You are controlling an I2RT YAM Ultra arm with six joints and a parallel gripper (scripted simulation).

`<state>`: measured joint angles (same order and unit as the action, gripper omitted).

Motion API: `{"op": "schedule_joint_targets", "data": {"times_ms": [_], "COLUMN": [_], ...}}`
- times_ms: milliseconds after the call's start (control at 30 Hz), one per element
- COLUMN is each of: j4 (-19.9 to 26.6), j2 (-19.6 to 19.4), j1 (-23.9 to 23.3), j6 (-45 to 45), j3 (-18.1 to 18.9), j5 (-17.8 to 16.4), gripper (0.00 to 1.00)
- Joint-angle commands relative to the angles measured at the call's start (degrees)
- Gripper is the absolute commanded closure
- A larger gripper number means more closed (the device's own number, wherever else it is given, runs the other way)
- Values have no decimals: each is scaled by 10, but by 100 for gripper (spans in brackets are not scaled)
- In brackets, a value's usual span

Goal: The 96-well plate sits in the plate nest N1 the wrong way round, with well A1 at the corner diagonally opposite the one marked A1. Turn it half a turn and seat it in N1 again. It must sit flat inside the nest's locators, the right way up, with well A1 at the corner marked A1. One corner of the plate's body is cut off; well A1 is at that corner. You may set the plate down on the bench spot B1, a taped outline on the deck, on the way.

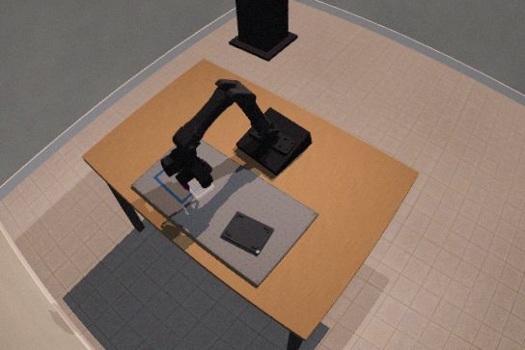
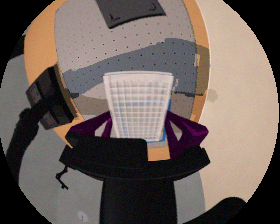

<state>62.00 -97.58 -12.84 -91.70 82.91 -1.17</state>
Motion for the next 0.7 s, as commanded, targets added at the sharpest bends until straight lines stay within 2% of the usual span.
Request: {"op": "schedule_joint_targets", "data": {"times_ms": [0, 167, 400, 500, 567, 667], "j4": [2, 9, 13, 14, 15, 18], "j2": [-7, -7, -27, -16, -39, -47], "j1": [-20, -48, -87, -92, -103, -119], "j6": [-28, -55, -93, -98, -109, -124], "j3": [25, 34, 51, 53, 59, 69], "j5": [-15, -22, -32, -33, -35, -39], "gripper": [100, 100, 100, 100, 100, 100]}}
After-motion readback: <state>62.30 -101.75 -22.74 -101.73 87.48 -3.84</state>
